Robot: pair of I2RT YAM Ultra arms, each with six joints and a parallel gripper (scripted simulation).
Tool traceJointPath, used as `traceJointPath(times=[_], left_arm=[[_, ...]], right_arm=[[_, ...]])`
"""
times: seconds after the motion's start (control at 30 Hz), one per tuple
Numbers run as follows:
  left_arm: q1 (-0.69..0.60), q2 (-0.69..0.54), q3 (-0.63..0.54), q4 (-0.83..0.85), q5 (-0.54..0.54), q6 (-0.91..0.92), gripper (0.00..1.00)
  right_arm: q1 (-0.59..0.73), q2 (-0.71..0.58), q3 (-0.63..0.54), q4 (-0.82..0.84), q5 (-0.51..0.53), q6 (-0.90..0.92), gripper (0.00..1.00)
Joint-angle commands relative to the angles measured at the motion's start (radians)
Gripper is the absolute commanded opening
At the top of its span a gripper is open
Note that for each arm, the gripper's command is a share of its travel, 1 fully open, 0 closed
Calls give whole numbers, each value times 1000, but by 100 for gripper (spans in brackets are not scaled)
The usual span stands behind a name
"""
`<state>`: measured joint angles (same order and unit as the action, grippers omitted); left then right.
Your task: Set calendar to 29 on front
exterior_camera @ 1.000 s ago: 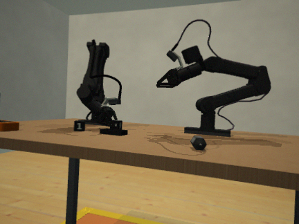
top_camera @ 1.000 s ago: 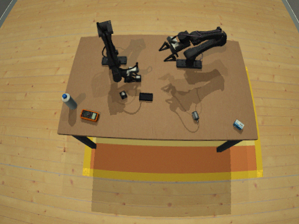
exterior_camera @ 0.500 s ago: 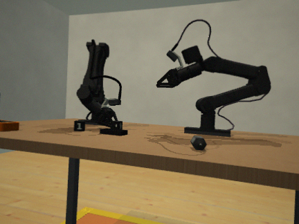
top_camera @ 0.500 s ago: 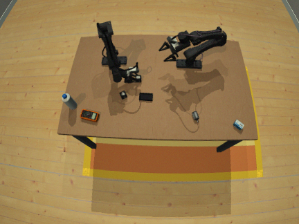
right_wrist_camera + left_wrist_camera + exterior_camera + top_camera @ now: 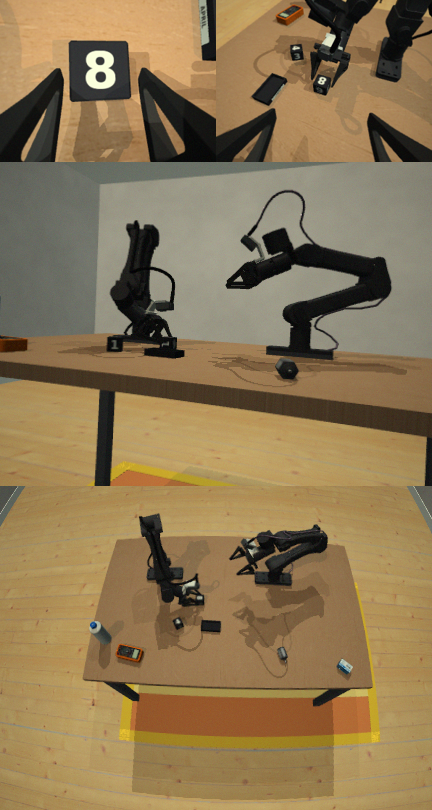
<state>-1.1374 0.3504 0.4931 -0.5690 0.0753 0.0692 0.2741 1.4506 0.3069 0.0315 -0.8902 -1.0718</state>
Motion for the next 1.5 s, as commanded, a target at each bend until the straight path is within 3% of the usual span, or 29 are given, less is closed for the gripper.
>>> traceJointPath(times=[0.0,0.03,0.13,0.17,0.37,0.57,0.7,0.8,0.83,0.87,0.93,1.27,1.47], left_arm=[[4,-12,3,20,9,2,100],[4,-12,3,20,9,2,100],[4,-12,3,20,9,2,100],[4,-12,3,20,9,2,100],[4,-12,3,20,9,2,100],[4,-12,3,20,9,2,100],[4,-12,3,20,9,2,100],[4,-12,3,20,9,2,100],[4,-12,3,20,9,2,100],[4,-12,3,20,9,2,100],[4,-12,3,20,9,2,100],[4,-12,3,20,9,2,100],[4,-12,3,20,9,2,100]], right_arm=[[-40,-56,23,-87,-40,-50,64],[-45,-61,25,-100,-42,-57,64],[-70,-80,34,-153,-51,-90,98],[-83,-89,37,-178,-55,-107,100],[-169,-142,59,-323,-76,-210,100],[-381,-183,140,-645,-88,-475,100],[-434,-138,203,-825,-82,-594,100],[-441,-92,250,-897,-18,-681,66],[-439,-75,270,-910,15,-703,64],[-431,-55,297,-915,62,-720,64],[-431,-55,297,-915,62,-720,64],[-244,105,633,-911,432,-725,64],[-155,173,771,-952,614,-723,64]])
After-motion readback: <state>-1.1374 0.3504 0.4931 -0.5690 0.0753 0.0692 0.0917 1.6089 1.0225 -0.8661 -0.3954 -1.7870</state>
